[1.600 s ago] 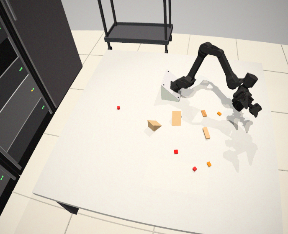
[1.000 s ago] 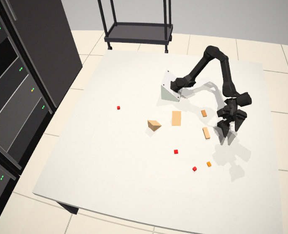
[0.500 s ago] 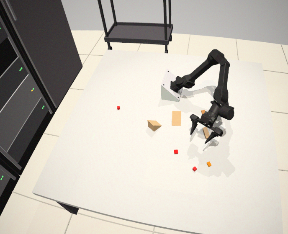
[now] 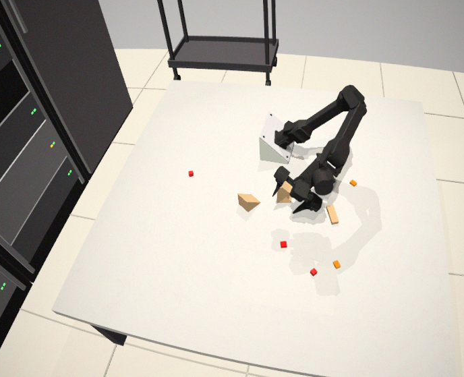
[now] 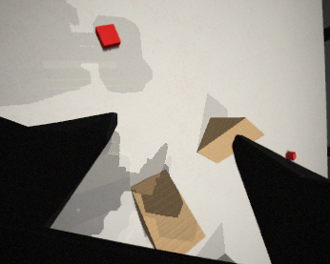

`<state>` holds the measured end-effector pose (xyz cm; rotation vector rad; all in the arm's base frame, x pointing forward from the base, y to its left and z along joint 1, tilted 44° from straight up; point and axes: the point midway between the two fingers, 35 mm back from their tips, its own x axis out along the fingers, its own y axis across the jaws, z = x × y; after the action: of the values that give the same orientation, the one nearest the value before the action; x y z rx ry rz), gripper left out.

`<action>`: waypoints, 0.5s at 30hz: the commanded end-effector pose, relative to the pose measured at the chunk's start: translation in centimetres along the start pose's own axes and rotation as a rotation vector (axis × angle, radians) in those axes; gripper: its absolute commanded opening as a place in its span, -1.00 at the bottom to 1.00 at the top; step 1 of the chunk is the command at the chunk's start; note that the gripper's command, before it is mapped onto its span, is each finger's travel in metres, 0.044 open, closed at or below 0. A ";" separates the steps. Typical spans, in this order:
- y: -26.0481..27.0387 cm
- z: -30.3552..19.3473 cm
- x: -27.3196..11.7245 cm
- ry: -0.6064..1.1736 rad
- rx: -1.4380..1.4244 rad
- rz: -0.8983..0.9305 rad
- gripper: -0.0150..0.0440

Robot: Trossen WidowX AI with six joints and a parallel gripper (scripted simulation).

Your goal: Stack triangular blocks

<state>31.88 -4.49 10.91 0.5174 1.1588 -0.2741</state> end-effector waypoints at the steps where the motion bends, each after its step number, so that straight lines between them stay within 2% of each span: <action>1: -5.0 -5.3 -0.6 0.350 -0.256 0.265 1.00; 7: -6.2 -7.3 -3.0 0.375 -0.325 0.582 1.00; 15: -6.2 -7.3 -3.1 0.372 -0.326 0.592 1.00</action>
<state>23.63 -5.94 8.59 0.5221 1.4347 0.2922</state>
